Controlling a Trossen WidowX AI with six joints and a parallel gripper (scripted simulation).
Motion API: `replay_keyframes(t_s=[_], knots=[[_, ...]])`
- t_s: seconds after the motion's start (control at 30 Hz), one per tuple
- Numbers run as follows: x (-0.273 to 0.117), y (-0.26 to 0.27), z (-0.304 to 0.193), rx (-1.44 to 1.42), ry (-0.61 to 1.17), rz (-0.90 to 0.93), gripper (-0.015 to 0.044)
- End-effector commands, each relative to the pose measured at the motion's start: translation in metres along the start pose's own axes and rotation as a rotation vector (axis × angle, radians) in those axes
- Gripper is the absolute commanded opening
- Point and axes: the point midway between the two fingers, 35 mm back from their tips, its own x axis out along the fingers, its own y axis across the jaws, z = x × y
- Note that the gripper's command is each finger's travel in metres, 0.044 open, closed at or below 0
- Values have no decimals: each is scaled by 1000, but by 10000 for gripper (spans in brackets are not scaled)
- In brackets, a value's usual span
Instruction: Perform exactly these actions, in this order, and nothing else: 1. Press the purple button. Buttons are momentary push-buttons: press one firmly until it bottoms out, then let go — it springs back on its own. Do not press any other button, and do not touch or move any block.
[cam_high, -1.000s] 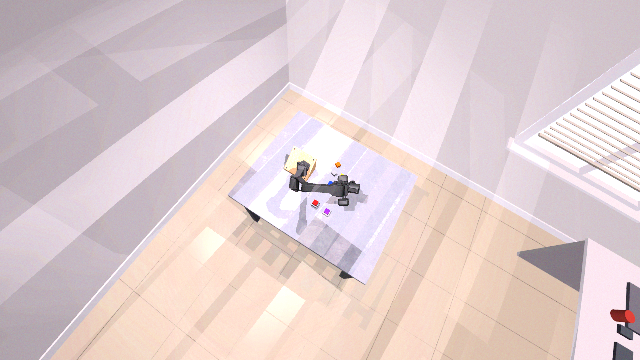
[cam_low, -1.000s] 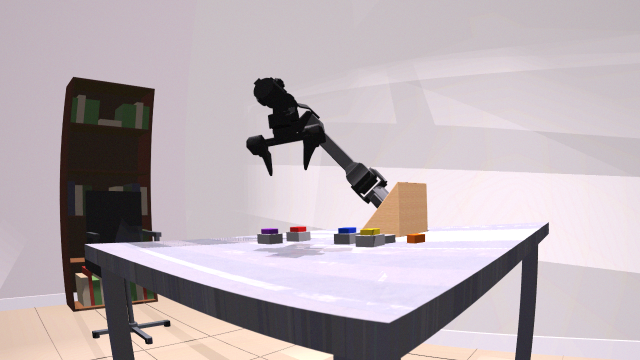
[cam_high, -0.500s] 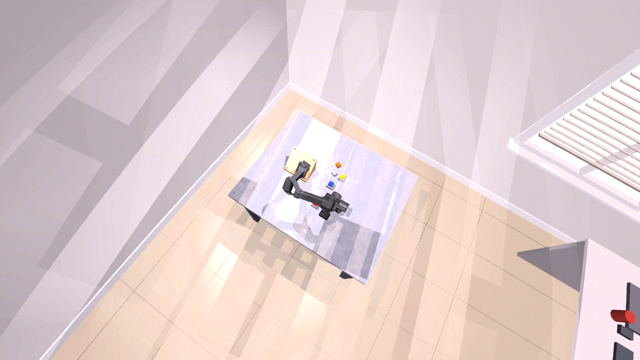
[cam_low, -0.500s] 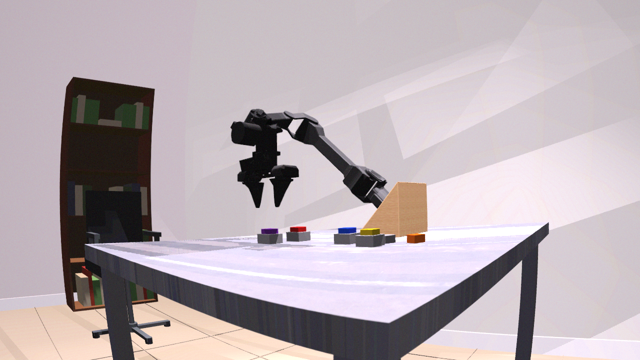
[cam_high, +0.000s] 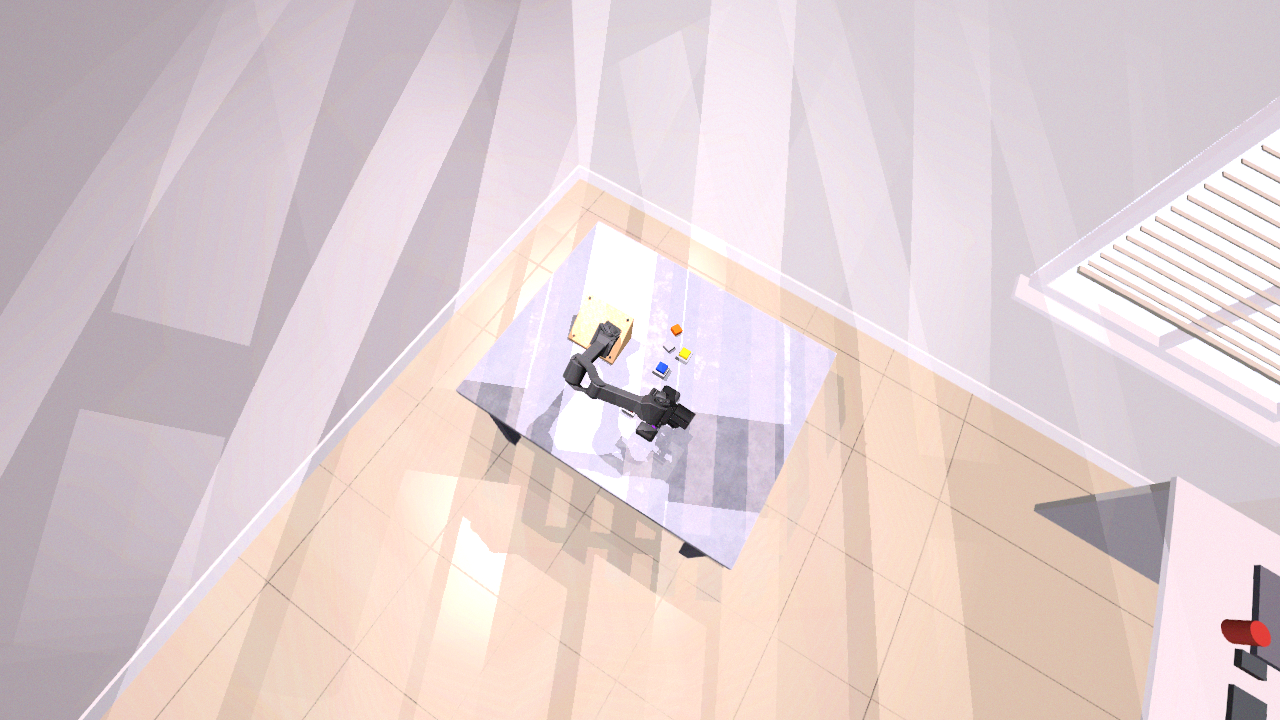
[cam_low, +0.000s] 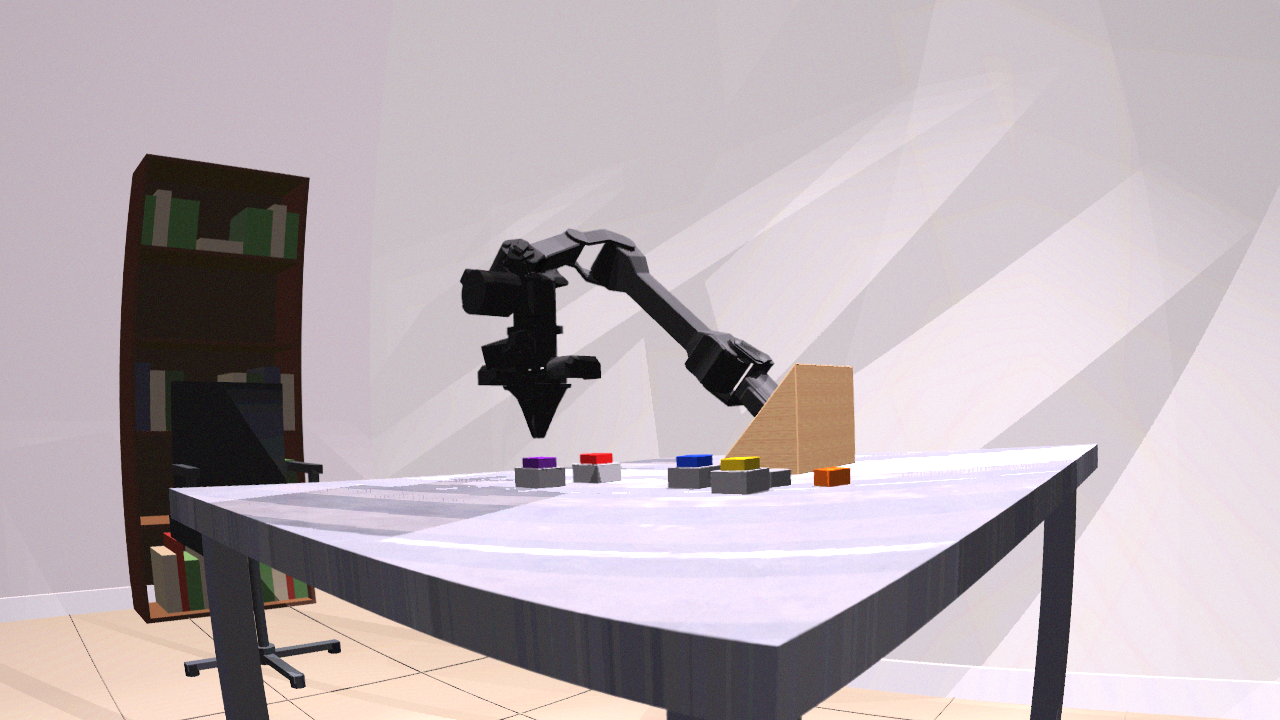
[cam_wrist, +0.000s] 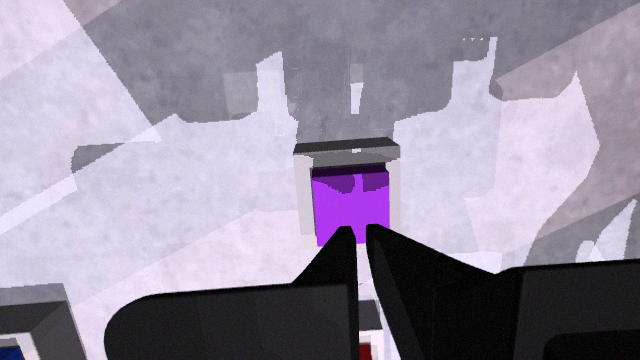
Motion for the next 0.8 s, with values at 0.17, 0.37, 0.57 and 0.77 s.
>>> replay_keyframes(t_s=[0.17, 0.37, 0.57, 0.77], knots=[[6, -1, 0, -3, 0, -5, 20], [16, -1, 0, -2, -1, -5, 20], [25, -1, 0, -2, -1, -6, 20], [34, -1, -1, -2, -1, -7, 20]])
